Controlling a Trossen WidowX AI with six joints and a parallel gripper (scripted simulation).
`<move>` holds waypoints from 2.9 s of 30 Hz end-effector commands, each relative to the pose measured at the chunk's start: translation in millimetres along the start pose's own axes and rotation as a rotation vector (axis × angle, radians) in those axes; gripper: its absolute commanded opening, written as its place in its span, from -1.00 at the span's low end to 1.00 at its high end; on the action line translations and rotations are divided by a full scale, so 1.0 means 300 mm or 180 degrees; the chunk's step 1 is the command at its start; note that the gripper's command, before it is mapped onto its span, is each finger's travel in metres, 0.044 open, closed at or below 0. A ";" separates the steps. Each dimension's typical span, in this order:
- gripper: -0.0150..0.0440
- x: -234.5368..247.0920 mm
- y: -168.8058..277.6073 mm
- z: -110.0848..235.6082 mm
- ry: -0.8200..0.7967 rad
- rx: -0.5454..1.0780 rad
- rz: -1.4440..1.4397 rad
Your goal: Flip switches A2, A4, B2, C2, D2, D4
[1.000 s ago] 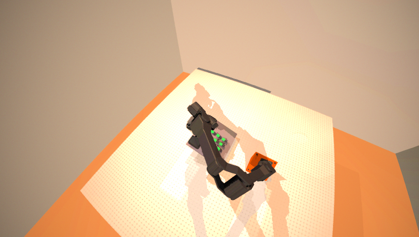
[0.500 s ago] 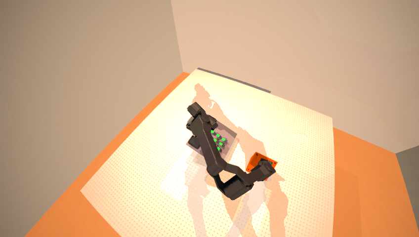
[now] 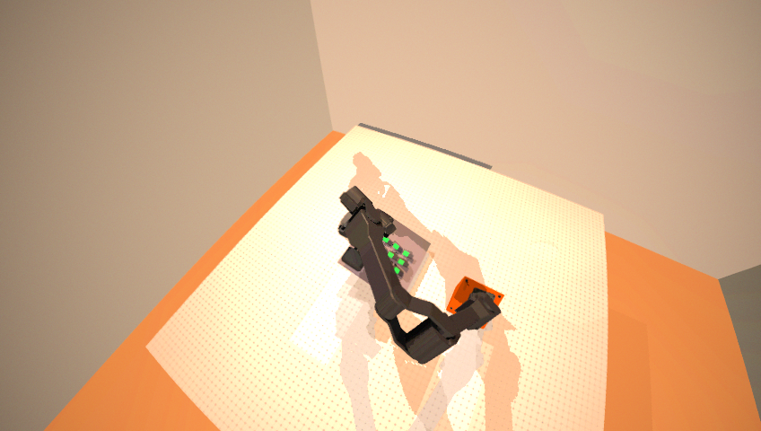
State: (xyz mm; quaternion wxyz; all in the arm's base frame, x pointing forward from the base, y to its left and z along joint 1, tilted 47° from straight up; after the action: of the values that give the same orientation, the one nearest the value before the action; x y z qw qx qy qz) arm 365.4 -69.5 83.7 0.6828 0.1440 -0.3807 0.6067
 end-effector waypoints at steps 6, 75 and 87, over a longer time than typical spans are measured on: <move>-0.49 -0.003 -0.001 0.045 0.0002 -0.0017 -0.0005; -0.49 -0.223 0.020 0.013 -0.0005 -0.0011 -0.0010; -0.49 -0.223 0.019 0.007 -0.0005 -0.0012 -0.0010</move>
State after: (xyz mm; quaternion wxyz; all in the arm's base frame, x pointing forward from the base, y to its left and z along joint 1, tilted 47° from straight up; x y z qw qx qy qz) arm 360.1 -118.3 37.0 0.6830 0.1432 -0.3795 0.6074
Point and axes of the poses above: the point midway between the two fingers, 35 mm back from their tips, its own z axis back along the fingers, its own x axis across the jaws, y = z × x, the point moved 1 cm from there along z, back along the fingers, and after that the axes turned 5 degrees about z, right-handed, at the moved point
